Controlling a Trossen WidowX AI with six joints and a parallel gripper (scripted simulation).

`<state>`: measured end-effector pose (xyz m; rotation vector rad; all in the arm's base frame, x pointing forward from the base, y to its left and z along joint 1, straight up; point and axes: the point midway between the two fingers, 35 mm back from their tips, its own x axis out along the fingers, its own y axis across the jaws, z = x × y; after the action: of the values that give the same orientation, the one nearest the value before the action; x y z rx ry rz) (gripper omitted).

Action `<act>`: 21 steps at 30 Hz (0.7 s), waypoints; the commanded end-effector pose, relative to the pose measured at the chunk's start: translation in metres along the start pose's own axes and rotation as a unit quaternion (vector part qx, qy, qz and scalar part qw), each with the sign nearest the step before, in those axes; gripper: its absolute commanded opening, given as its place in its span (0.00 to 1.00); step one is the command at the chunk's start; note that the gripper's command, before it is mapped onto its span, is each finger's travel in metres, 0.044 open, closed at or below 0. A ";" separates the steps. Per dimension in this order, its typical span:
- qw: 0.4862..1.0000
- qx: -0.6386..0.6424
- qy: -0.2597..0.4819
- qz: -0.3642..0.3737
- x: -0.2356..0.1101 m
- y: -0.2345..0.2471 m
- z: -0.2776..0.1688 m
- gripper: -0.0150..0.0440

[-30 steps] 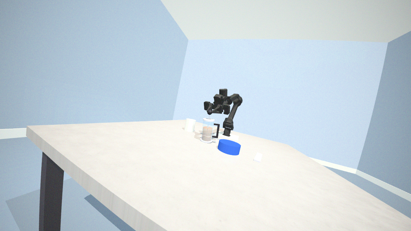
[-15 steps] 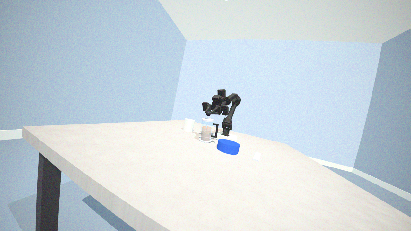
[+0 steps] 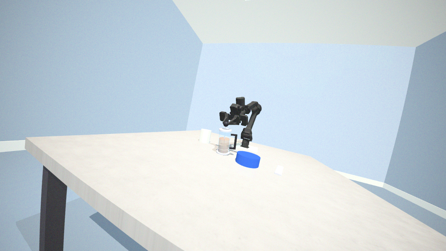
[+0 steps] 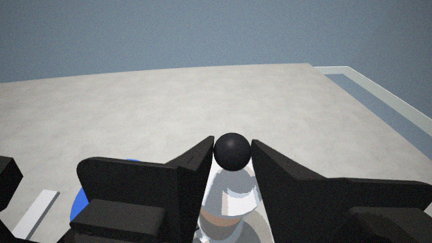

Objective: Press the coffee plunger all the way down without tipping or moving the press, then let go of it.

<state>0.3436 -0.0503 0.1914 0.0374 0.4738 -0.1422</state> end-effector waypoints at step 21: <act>1.000 0.000 0.003 0.000 0.002 0.000 0.000 0.46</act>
<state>0.3453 -0.0506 0.1917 0.0375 0.4756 -0.1423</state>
